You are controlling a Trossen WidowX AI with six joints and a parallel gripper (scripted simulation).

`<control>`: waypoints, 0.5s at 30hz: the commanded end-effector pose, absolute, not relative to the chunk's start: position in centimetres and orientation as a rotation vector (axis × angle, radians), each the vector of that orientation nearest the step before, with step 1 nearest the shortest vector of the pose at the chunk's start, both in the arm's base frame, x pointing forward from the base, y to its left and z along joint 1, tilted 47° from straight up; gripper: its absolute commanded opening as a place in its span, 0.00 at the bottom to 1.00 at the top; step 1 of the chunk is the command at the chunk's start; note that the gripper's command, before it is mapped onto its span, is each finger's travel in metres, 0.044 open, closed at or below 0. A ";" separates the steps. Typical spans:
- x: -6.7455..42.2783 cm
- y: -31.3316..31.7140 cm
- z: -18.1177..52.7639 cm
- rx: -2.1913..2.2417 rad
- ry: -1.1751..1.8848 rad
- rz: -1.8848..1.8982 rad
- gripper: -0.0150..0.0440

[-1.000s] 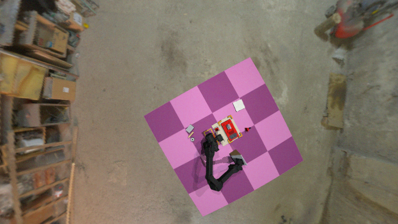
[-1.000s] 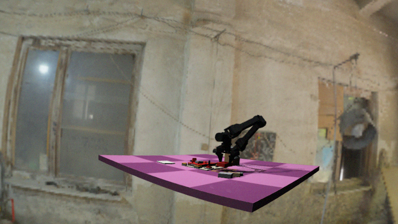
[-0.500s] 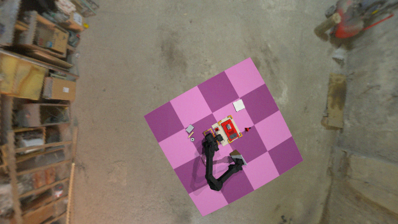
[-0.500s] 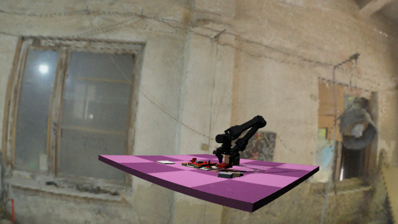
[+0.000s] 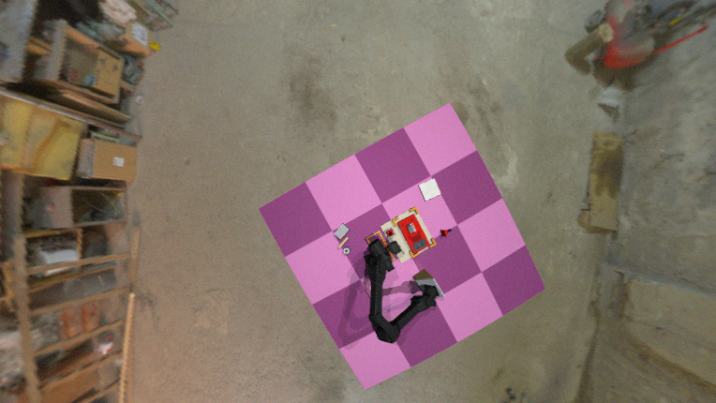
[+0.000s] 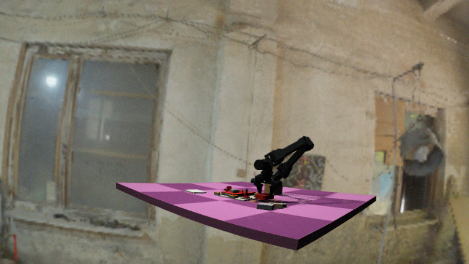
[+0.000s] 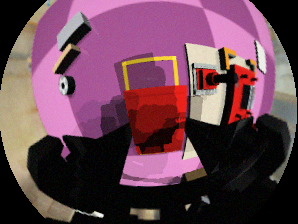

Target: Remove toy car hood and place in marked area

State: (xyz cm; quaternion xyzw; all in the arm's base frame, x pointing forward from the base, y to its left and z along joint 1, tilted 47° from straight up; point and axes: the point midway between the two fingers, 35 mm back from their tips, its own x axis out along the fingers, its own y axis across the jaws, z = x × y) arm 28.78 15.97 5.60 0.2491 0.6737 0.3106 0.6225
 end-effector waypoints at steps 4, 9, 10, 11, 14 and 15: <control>28.7 16.3 5.4 0.578 1.549 0.715 0.25; 28.7 16.5 5.2 0.578 1.549 0.715 0.25; 28.7 16.5 5.2 0.578 1.549 0.715 0.25; 28.7 16.5 5.1 0.578 1.549 0.715 0.25; 28.7 16.7 5.1 0.578 1.549 0.715 0.25; 28.6 16.7 5.0 0.578 1.549 0.715 0.25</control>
